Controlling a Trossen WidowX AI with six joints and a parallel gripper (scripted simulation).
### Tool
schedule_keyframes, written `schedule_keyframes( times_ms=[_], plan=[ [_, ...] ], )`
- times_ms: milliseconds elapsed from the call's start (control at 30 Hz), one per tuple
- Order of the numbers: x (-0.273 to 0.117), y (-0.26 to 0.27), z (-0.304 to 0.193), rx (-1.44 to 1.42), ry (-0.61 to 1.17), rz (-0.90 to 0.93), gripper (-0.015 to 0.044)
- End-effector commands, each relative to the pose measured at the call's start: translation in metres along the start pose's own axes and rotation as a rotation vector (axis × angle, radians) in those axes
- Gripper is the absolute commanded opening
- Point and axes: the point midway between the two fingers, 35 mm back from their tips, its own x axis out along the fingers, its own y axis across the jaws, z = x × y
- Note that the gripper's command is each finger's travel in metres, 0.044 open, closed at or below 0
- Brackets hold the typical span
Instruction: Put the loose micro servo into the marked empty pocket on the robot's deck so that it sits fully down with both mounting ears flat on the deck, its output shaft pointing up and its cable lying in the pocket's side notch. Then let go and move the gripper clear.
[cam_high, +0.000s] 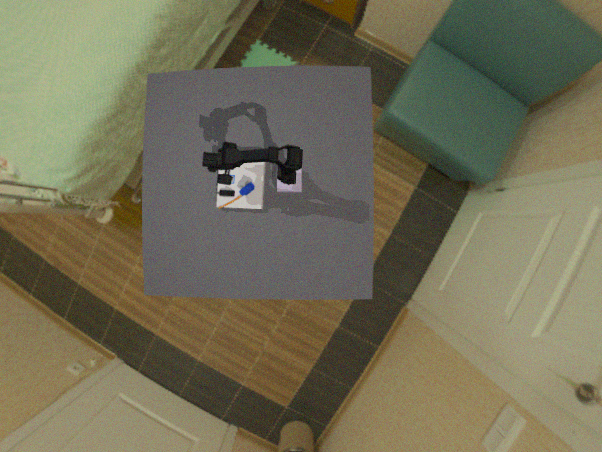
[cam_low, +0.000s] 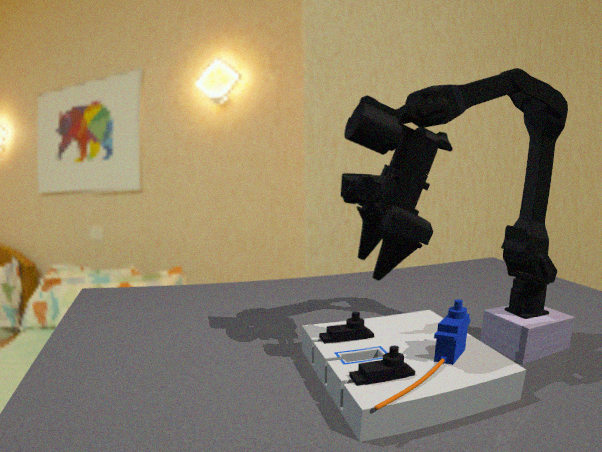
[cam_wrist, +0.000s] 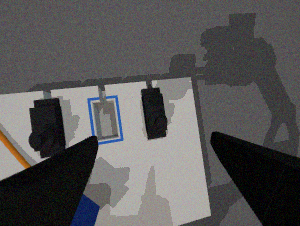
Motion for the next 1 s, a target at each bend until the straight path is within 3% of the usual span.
schedule_keyframes(
  times_ms=[0,733,967],
  plan=[
    [0.0,0.018,-0.007,-0.116,0.049,0.037,0.044],
    [-0.021,0.101,-0.076,-0.78,0.309,0.252,0.044],
    [-0.019,0.103,-0.08,-0.8,0.316,0.258,0.044]
  ],
)
